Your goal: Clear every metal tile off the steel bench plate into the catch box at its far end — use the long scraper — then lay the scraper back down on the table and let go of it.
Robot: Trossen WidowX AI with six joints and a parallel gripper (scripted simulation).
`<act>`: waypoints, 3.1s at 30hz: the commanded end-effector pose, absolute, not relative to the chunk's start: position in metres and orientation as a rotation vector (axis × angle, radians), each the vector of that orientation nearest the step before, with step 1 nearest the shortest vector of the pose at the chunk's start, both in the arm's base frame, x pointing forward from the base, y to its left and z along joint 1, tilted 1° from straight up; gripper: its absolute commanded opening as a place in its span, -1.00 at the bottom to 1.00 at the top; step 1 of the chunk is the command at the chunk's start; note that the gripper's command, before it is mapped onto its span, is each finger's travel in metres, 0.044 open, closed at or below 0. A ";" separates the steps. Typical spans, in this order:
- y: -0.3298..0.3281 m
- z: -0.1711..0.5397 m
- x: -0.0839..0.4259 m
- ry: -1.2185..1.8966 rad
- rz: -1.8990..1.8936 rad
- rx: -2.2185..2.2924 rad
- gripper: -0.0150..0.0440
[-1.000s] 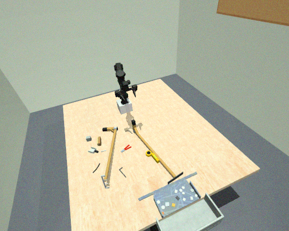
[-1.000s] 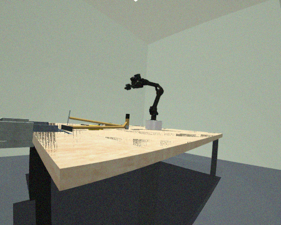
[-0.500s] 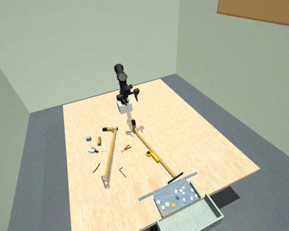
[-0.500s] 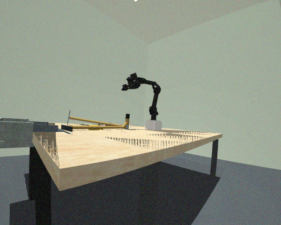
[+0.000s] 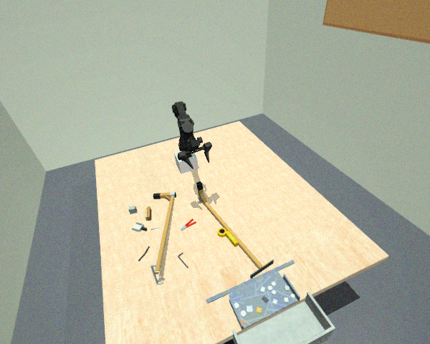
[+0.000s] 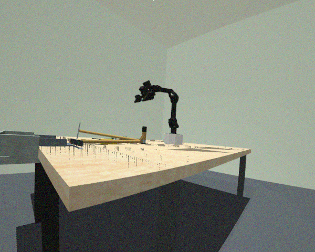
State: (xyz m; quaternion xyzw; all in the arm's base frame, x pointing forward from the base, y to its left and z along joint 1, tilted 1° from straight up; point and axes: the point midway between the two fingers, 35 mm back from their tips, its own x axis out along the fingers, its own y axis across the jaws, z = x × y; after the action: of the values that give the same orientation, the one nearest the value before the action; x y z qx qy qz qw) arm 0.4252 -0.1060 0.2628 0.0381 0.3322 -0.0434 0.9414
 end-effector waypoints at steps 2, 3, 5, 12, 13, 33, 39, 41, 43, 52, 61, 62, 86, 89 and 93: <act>-0.107 0.256 0.437 0.710 -0.084 0.070 1.00; -0.106 0.254 0.439 0.716 -0.083 0.071 1.00; -0.106 0.251 0.444 0.729 -0.081 0.071 1.00; -0.106 0.239 0.459 0.775 -0.075 0.072 1.00; -0.105 0.237 0.461 0.782 -0.074 0.072 1.00; -0.100 0.193 0.501 0.914 -0.055 0.068 1.00; -0.097 0.178 0.511 0.954 -0.050 0.065 1.00; -0.096 0.173 0.515 0.967 -0.048 0.063 1.00; -0.095 0.168 0.518 0.980 -0.046 0.062 1.00; -0.090 0.143 0.531 1.040 -0.038 0.055 1.00; -0.084 0.116 0.543 1.101 -0.029 0.047 1.00; -0.083 0.113 0.544 1.107 -0.028 0.046 1.00; -0.069 0.052 0.557 1.234 -0.009 0.022 1.00; -0.072 0.057 0.554 1.226 -0.008 0.023 1.00; -0.075 0.064 0.549 1.216 -0.006 0.025 1.00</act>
State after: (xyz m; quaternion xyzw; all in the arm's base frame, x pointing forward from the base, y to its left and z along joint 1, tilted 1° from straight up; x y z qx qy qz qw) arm 0.5537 -0.0724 0.0603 0.0121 0.5725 -0.0059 0.8198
